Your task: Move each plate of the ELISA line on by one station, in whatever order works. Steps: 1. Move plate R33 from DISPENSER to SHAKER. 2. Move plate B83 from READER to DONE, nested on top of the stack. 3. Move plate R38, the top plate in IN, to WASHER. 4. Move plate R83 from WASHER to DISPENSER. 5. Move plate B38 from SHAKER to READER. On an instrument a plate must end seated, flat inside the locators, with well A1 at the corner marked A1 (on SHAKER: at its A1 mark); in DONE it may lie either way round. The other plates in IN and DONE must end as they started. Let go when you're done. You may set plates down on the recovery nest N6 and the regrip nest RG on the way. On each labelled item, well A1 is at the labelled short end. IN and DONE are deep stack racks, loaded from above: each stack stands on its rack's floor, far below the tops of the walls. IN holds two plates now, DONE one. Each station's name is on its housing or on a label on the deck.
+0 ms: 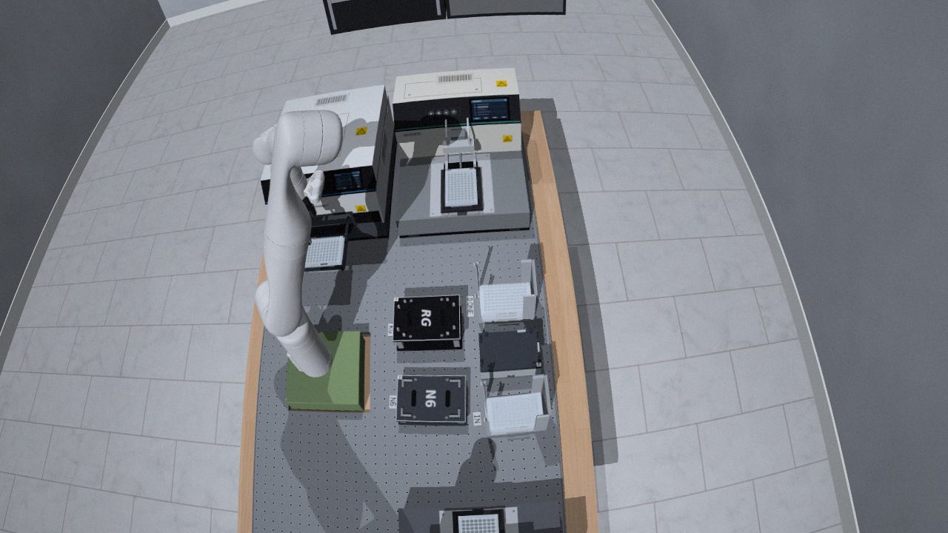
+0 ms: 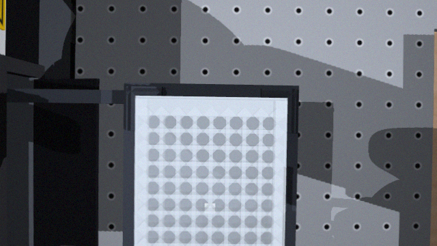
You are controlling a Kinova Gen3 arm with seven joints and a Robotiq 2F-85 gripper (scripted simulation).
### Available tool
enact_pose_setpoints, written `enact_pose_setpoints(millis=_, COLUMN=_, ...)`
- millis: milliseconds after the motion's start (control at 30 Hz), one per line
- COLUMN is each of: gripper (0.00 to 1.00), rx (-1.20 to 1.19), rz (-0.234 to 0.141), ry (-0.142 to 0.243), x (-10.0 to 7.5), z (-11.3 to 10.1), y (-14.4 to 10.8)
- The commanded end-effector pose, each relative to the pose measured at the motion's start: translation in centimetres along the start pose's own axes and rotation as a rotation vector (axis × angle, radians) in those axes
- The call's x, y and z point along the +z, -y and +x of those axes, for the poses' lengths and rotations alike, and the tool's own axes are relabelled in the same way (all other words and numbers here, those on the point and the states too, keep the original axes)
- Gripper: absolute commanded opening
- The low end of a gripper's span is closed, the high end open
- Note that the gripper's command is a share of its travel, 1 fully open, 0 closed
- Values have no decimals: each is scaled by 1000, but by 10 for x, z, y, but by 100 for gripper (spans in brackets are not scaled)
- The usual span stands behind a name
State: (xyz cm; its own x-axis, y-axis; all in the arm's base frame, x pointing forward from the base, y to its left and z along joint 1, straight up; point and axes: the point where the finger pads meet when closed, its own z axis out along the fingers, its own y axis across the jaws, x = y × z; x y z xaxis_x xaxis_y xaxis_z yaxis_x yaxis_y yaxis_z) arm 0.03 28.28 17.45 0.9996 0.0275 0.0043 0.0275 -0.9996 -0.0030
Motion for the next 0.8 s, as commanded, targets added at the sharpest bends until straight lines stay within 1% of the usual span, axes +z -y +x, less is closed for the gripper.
enact_pose_setpoints(millis=0, gripper=100, rx=-2, rz=4, ry=-1, x=-3, z=2, y=1)
enact_pose_setpoints(millis=233, gripper=100, rx=4, rz=3, ry=-1, x=-1, z=2, y=1)
enact_pose_setpoints(millis=267, gripper=100, rx=60, rz=3, ry=4, x=-1, z=2, y=-2)
enact_pose_setpoints(millis=333, gripper=100, rx=118, rz=2, ry=3, x=-1, z=9, y=-4)
enact_pose_setpoints(millis=400, gripper=100, rx=96, rz=4, ry=5, x=-2, z=14, y=-5)
enact_pose_setpoints(millis=500, gripper=100, rx=89, rz=3, ry=-8, x=-2, z=27, y=-8)
enact_pose_setpoints(millis=700, gripper=100, rx=89, rz=0, ry=-5, x=-1, z=47, y=-13)
enact_pose_setpoints(millis=767, gripper=100, rx=89, rz=0, ry=-5, x=-1, z=47, y=-13)
